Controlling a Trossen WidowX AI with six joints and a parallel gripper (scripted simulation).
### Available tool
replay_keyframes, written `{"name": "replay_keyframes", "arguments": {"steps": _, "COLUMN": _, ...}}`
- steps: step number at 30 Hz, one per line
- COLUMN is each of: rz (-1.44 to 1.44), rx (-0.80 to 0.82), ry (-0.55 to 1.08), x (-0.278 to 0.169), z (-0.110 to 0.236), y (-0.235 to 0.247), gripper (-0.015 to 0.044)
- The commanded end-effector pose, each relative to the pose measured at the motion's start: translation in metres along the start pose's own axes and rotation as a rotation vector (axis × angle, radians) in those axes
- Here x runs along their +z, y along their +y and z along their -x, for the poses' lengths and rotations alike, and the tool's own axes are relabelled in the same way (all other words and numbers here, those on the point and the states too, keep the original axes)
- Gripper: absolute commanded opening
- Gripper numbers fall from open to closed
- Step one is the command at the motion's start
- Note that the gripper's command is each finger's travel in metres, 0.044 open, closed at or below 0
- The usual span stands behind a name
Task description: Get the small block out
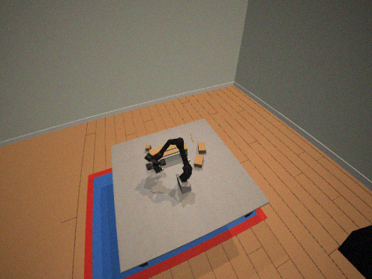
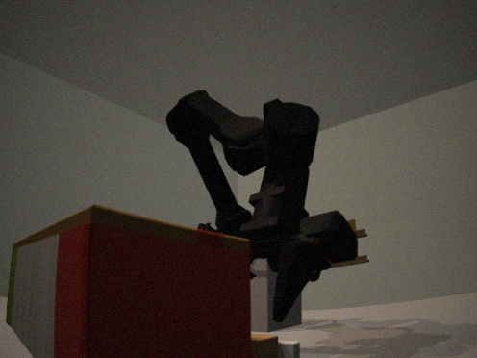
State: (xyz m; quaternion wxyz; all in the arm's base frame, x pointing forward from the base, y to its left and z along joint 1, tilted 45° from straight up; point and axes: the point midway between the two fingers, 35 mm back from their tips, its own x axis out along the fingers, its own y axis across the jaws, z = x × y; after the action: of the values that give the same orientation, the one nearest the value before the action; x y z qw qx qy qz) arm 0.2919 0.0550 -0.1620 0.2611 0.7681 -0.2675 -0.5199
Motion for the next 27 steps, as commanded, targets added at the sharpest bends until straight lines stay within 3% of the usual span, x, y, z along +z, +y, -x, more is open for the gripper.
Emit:
{"name": "replay_keyframes", "arguments": {"steps": 1, "rz": 0.007, "rx": 0.005, "ry": 0.000, "x": 0.004, "z": -0.008, "y": 0.001, "gripper": 0.0285}}
{"name": "replay_keyframes", "arguments": {"steps": 25, "rz": 0.010, "rx": 0.010, "ry": 0.001, "x": 0.018, "z": -0.040, "y": 0.005, "gripper": 0.0285}}
{"name": "replay_keyframes", "arguments": {"steps": 27, "rz": 0.010, "rx": 0.010, "ry": 0.001, "x": 0.018, "z": -0.040, "y": 0.005, "gripper": 0.0233}}
